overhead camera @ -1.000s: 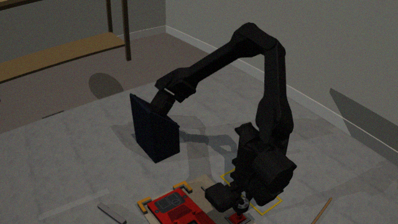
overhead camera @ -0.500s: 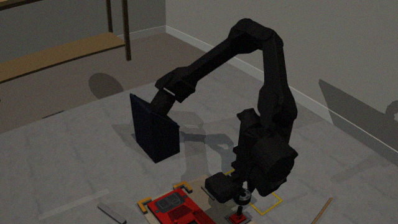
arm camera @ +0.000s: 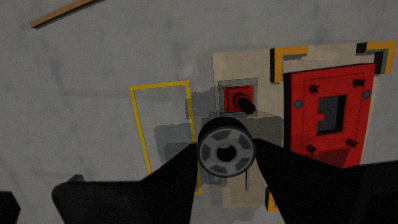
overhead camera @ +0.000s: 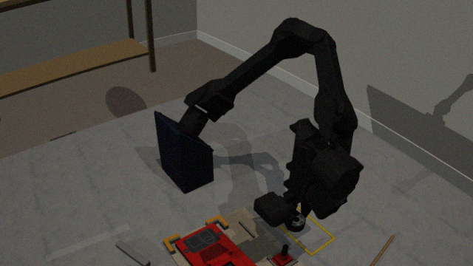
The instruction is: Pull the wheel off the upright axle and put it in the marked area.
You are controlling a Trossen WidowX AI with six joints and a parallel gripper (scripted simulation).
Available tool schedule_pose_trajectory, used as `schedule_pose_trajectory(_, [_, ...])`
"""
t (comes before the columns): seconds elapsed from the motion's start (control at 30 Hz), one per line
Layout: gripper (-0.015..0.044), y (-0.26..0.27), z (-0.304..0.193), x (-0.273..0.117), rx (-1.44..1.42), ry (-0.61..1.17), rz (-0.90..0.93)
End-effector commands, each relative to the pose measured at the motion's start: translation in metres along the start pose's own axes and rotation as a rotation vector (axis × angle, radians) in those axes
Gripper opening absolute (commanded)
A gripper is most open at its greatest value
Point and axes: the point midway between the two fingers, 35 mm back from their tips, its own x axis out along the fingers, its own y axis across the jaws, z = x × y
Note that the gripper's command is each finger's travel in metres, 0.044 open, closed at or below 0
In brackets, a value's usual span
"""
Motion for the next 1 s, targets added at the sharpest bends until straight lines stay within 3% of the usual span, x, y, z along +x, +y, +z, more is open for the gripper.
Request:
schedule_pose_trajectory(0.0, [0.0, 0.013, -0.007, 0.0, 0.002, 0.002, 0.003])
schedule_pose_trajectory(0.97, [0.0, 0.075, -0.052, -0.001, -0.001, 0.005, 0.008])
